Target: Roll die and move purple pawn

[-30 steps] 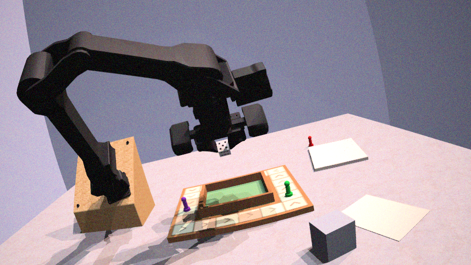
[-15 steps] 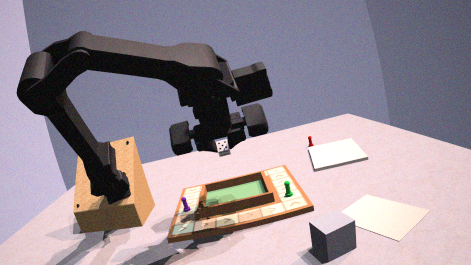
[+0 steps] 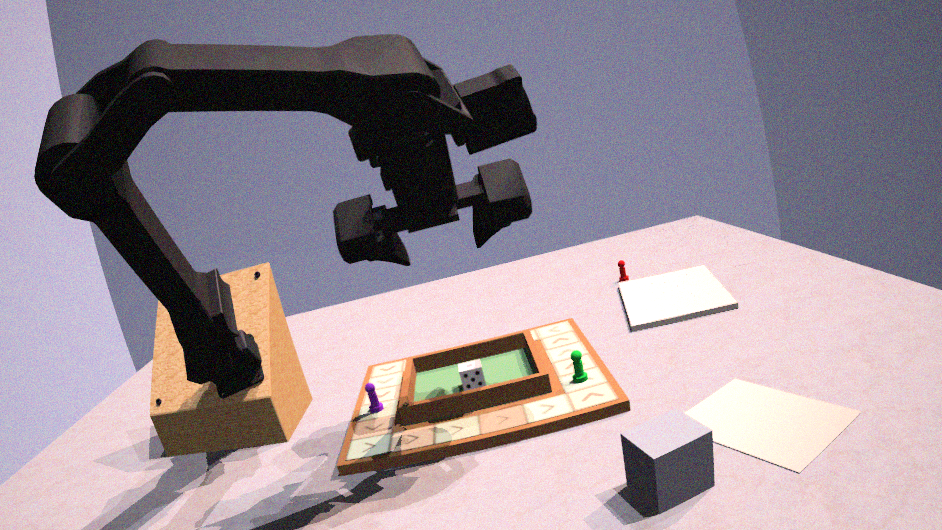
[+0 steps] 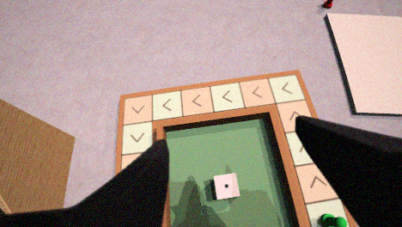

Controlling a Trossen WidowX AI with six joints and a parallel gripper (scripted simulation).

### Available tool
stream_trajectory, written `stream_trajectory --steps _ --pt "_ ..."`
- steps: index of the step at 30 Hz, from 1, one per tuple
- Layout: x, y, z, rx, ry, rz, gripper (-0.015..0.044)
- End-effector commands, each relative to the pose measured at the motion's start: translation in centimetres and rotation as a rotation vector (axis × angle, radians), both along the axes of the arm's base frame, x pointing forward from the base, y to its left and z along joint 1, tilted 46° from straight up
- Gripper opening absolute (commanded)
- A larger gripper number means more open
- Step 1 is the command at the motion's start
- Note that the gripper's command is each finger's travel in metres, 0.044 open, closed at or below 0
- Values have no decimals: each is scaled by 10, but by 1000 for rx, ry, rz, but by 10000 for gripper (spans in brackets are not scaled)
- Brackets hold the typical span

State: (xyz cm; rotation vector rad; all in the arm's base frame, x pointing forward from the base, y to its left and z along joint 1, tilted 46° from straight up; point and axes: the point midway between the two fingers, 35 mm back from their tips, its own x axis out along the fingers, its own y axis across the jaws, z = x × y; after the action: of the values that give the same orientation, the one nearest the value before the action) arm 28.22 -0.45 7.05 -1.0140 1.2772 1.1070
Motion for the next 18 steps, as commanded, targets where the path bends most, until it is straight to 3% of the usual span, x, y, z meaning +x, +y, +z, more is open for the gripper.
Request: stream_trajectory --steps 1,5,9,13,18 --pt "-3 0 -3 -59 37 -18 440" --pt "-11 -11 -35 -452 178 -34 440" --pt "-7 -16 -47 -813 170 15 440" --pt "-10 -13 -49 -742 189 16 440" --pt "-28 -13 -49 -786 83 -290 309"
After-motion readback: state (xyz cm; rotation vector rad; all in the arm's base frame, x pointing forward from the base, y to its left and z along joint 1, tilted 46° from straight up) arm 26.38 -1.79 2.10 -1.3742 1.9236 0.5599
